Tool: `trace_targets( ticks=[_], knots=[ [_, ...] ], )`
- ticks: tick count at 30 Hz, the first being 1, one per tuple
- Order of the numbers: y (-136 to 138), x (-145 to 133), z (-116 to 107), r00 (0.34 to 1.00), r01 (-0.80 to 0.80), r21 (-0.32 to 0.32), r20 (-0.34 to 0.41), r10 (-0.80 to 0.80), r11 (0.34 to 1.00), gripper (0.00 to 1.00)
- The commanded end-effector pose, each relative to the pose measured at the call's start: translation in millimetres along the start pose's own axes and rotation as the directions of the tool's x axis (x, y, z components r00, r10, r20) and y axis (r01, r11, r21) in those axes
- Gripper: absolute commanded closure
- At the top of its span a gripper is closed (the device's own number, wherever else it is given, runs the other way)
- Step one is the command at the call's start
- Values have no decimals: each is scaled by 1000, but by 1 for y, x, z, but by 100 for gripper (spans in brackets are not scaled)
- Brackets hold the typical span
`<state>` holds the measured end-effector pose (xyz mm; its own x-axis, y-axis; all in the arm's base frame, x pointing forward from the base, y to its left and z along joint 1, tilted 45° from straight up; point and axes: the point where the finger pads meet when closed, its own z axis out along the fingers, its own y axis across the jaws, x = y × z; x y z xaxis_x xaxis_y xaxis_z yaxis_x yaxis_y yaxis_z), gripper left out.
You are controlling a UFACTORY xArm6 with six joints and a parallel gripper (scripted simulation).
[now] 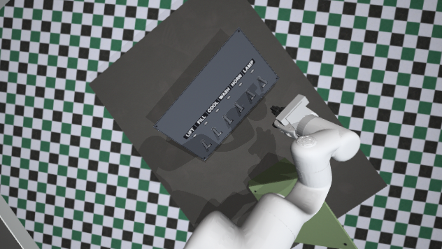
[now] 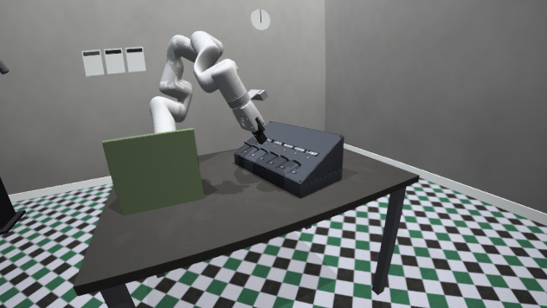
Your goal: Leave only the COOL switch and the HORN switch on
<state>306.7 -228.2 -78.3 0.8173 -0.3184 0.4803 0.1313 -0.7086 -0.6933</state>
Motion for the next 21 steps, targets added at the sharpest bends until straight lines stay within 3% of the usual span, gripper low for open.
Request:
trace_targets(
  ticks=[1,21],
  knots=[
    [1,1,-1,1000,2,-3,-1,-2,1000,100],
    [1,1,5,1000,3,-3,-2,-3,1000,100]
  ],
)
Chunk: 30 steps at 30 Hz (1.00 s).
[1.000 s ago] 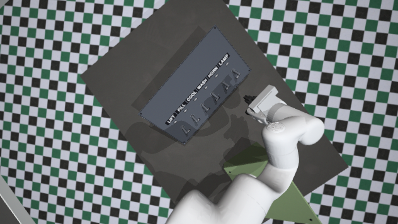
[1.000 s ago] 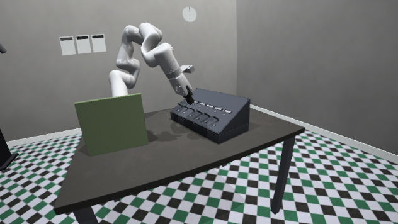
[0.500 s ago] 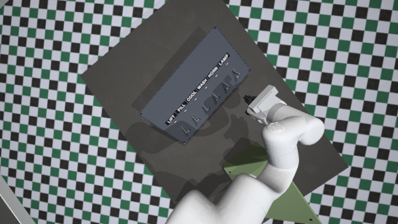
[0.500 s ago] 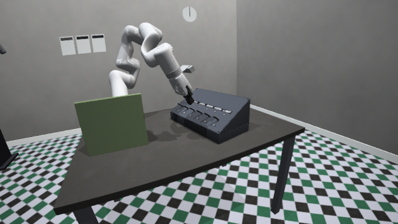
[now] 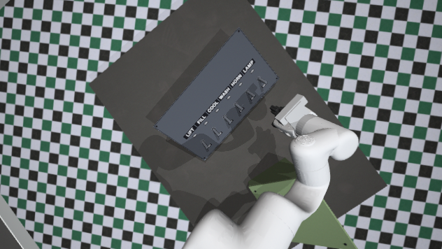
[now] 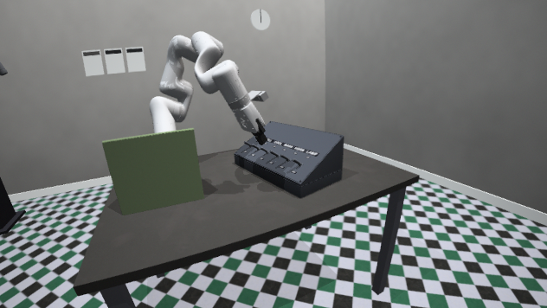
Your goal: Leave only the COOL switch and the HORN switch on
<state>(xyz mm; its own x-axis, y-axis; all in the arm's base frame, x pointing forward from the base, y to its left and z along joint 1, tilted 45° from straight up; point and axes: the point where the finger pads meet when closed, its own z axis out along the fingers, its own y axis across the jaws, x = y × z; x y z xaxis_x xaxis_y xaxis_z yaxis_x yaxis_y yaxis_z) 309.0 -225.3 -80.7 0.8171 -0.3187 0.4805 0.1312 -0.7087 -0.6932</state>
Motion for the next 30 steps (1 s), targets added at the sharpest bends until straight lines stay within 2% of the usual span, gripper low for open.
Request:
trace_targets(
  ticks=[1,13,15,30],
  knots=[
    [1,1,3,1000,3,-3,-2,-3,1000,100],
    [1,2,35,1000,3,-3,-2,-3,1000,100],
    [1,2,35,1000,3,-3,-2,-3,1000,100],
    [0,2,87,1000,3,-3,-2,-3,1000,100]
  ],
)
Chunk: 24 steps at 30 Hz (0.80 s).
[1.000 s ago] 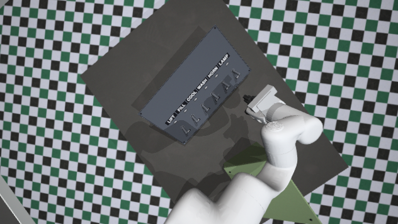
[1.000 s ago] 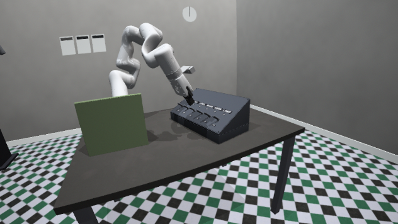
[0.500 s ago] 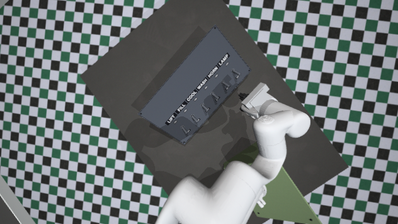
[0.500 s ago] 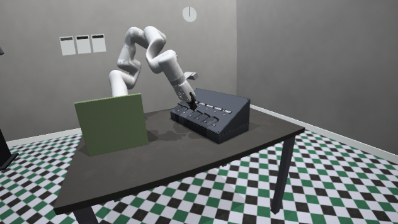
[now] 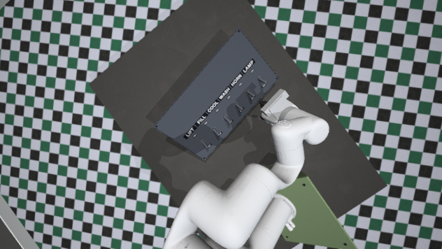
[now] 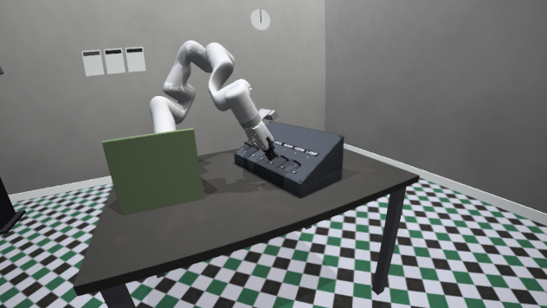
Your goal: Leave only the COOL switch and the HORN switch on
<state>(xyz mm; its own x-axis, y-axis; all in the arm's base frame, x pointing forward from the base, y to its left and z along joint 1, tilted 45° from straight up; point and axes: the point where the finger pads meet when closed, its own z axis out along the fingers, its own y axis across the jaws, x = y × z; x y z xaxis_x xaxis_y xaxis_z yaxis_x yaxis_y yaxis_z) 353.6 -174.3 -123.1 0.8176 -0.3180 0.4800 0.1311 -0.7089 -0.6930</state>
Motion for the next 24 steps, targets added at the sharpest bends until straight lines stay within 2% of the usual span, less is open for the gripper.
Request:
trace_targets(
  ticks=[1,12,24],
  knots=[
    [1,2,7,1000,3,-3,-2,-3,1000,100],
    [1,2,27,1000,3,-3,-2,-3,1000,100],
    [1,2,32,1000,3,-3,-2,-3,1000,100]
  ],
)
